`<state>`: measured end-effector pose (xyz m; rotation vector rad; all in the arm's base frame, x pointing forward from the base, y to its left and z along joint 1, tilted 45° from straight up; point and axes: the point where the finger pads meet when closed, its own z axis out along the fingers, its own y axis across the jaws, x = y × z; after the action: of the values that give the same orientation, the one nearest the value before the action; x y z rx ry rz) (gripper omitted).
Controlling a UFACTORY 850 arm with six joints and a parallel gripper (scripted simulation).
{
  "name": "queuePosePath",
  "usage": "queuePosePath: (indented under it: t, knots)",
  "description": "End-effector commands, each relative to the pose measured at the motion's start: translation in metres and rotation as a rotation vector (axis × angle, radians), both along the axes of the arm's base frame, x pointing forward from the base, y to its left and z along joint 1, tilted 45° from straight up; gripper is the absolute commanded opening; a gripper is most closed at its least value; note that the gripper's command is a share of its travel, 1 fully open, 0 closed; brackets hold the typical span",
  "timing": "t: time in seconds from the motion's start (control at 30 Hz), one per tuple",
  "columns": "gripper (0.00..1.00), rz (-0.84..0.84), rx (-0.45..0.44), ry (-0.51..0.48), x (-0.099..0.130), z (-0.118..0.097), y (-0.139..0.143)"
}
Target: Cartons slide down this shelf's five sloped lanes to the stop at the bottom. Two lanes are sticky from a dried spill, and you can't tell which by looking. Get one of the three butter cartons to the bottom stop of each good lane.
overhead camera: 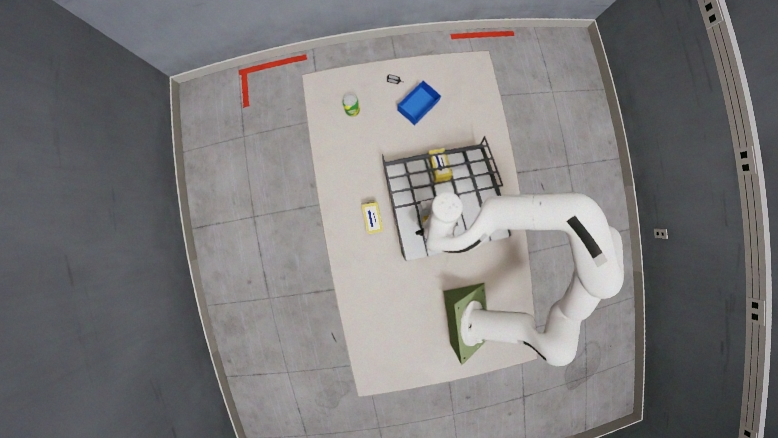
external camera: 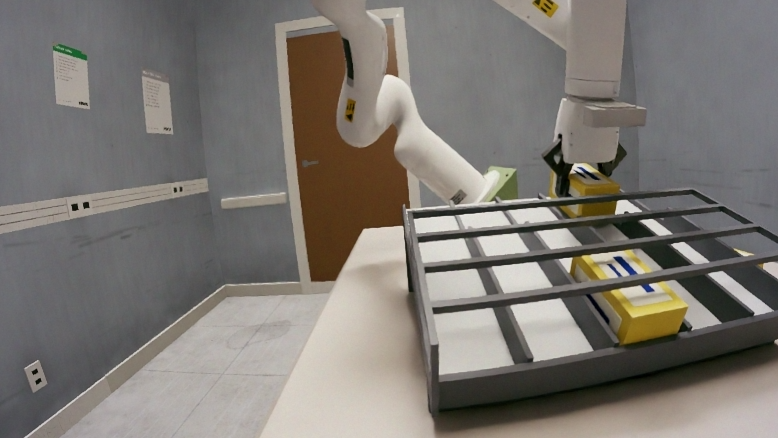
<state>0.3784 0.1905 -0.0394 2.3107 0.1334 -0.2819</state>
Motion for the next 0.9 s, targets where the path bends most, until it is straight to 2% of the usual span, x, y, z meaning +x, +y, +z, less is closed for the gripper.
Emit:
queuePosePath:
  t: [0.0,0.87]
  knots:
    - [0.00,0.001,0.001,-0.001,0.0006,-0.0005,-0.0005]
    - [0.00,0.001,0.001,-0.001,0.0001,-0.0023,-0.0030]
